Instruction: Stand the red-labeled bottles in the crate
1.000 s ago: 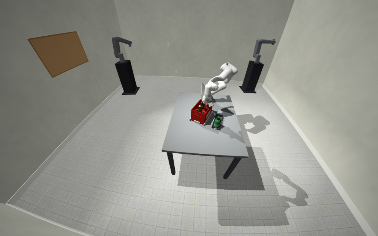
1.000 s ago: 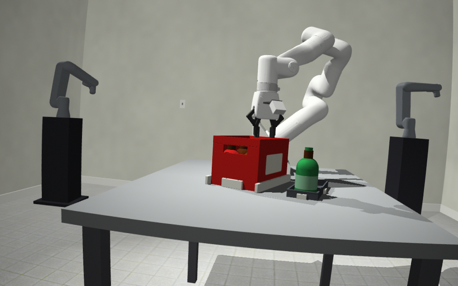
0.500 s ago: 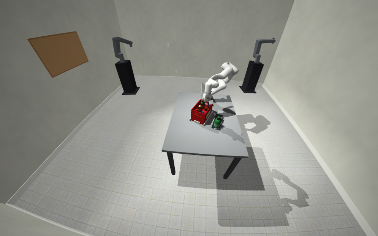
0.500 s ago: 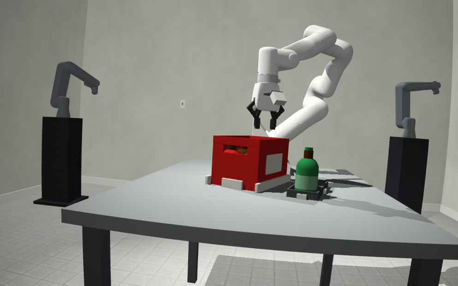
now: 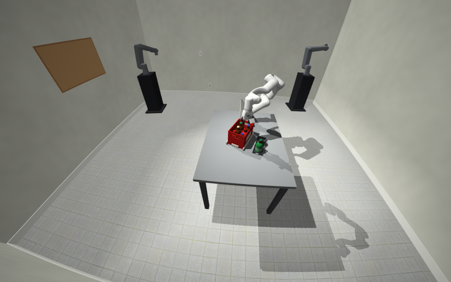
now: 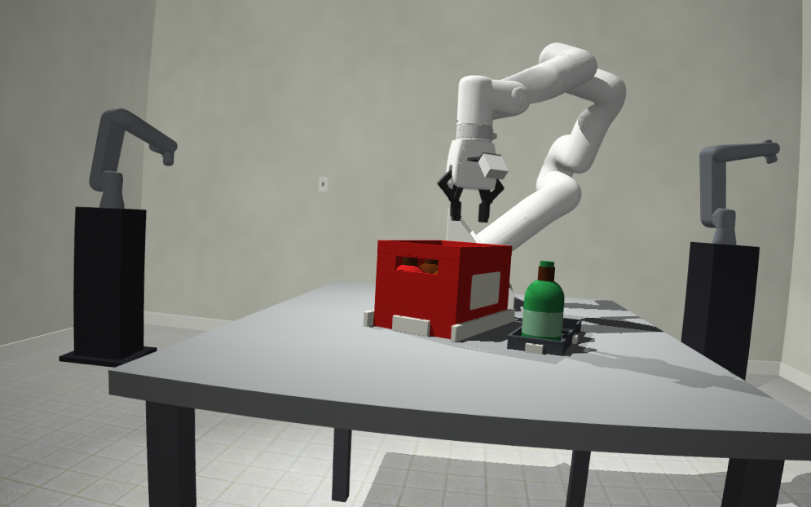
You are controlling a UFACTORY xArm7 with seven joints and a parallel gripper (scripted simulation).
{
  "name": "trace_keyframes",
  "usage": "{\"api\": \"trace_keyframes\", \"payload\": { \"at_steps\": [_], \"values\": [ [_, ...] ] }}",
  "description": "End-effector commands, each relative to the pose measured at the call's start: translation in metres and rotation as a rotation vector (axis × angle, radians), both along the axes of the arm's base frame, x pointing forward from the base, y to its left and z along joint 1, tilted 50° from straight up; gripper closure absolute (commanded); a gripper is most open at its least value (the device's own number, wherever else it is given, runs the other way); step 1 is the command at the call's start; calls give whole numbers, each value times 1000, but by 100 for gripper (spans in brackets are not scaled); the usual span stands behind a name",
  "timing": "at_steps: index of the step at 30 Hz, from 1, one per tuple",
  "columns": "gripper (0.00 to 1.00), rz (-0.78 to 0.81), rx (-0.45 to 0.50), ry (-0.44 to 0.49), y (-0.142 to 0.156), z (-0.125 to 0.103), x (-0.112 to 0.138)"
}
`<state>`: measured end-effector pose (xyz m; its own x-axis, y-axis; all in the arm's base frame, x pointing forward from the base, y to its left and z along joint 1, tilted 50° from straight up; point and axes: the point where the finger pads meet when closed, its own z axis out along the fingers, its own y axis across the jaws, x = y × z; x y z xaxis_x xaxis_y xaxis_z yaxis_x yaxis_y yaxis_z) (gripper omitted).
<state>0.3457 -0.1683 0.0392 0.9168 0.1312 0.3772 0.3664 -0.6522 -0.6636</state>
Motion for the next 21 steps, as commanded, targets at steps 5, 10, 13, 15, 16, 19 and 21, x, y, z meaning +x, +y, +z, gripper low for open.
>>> {"api": "trace_keyframes", "payload": {
  "at_steps": [5,10,13,15,16,19,21],
  "values": [
    [100,-3,-3,-1,-3,1,0],
    [100,-3,-3,-1,-3,1,0],
    [100,-3,-3,-1,-3,1,0],
    [100,-3,-3,-1,-3,1,0],
    [100,-3,-3,-1,-3,1,0],
    [100,-3,-3,-1,-3,1,0],
    [100,-3,-3,-1,-3,1,0]
  ]
}}
